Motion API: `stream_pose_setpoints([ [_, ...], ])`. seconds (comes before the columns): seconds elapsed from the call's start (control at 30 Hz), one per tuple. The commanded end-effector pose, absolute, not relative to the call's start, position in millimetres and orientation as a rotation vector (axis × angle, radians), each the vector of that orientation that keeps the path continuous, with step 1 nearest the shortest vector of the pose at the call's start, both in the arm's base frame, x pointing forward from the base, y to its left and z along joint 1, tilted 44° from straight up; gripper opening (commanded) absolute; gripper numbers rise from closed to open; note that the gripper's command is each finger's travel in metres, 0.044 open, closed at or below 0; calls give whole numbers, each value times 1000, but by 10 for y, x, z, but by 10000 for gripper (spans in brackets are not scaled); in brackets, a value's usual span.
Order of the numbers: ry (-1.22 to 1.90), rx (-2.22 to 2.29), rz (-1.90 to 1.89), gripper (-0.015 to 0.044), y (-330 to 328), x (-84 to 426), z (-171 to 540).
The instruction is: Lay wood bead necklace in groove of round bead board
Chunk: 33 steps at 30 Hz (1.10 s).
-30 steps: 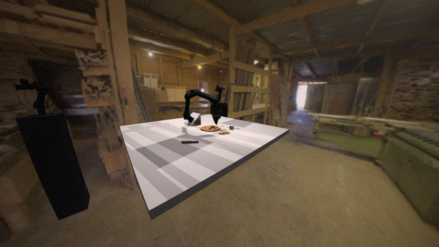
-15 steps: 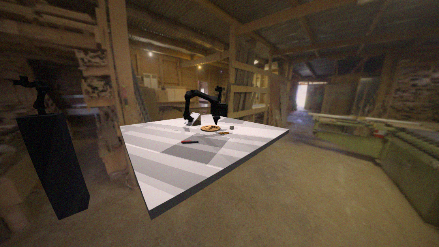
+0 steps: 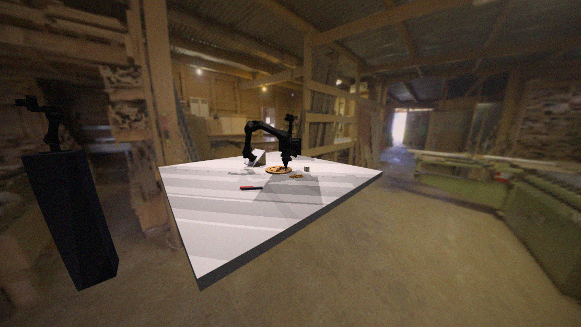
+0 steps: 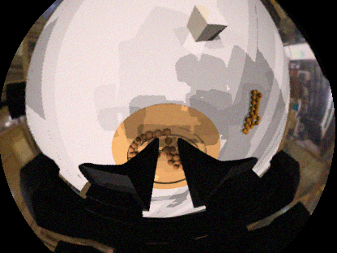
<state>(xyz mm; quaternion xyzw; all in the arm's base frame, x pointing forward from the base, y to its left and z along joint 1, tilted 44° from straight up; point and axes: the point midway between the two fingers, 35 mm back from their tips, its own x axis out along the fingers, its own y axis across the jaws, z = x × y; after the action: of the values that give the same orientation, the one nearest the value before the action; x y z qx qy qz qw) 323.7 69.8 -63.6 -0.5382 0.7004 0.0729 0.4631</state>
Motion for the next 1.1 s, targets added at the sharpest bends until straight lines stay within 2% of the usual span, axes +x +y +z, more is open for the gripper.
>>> stream_pose_setpoints([
  [0.0, 1725, -1329, 176, 120, 647, 3232, -666],
  [0.07, 1725, -1329, 176, 120, 645, 3232, -668],
  [0.23, 1725, -1323, 179, 0, 670, 3232, -659],
  [1.07, 1725, -1323, 179, 0, 670, 3232, -659],
])
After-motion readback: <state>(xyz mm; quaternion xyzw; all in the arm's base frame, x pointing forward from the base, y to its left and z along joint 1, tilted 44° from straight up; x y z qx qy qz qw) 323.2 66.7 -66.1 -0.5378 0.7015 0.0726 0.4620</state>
